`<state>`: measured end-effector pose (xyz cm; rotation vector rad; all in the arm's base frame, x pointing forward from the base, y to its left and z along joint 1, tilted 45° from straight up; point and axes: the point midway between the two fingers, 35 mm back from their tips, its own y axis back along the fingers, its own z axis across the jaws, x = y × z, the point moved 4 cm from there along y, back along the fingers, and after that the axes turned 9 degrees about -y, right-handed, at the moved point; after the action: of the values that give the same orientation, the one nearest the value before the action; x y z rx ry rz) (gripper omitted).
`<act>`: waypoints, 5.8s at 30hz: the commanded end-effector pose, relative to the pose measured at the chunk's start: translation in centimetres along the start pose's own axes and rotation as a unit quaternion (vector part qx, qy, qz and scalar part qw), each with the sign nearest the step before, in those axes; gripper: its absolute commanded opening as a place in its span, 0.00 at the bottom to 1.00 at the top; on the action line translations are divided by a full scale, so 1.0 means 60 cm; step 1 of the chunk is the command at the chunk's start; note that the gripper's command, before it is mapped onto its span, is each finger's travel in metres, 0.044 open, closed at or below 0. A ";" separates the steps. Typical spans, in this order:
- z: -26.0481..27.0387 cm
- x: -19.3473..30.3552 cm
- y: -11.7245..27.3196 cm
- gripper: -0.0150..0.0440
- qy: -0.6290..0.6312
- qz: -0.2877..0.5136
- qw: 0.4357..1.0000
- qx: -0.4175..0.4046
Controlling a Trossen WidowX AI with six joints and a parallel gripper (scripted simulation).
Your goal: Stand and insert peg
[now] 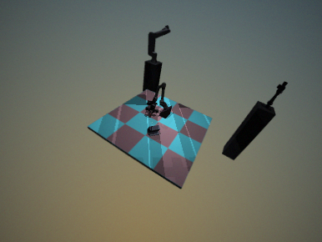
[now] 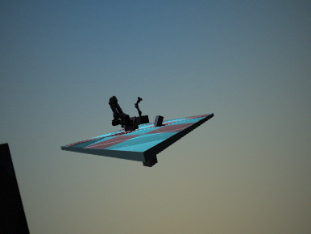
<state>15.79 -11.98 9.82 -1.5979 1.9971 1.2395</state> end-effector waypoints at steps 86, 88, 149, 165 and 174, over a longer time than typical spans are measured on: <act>0.001 0.039 0.026 0.34 0.005 -0.091 0.996 -0.009; 0.001 0.040 0.027 0.34 0.006 -0.093 0.996 -0.009; 0.003 0.040 0.028 0.65 0.008 -0.106 0.994 -0.007; 0.003 0.040 0.028 1.00 0.008 -0.106 0.994 -0.007; -0.015 -0.034 0.038 1.00 0.016 -0.093 0.995 -0.031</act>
<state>14.15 -12.24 10.80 -1.7847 1.7773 1.2151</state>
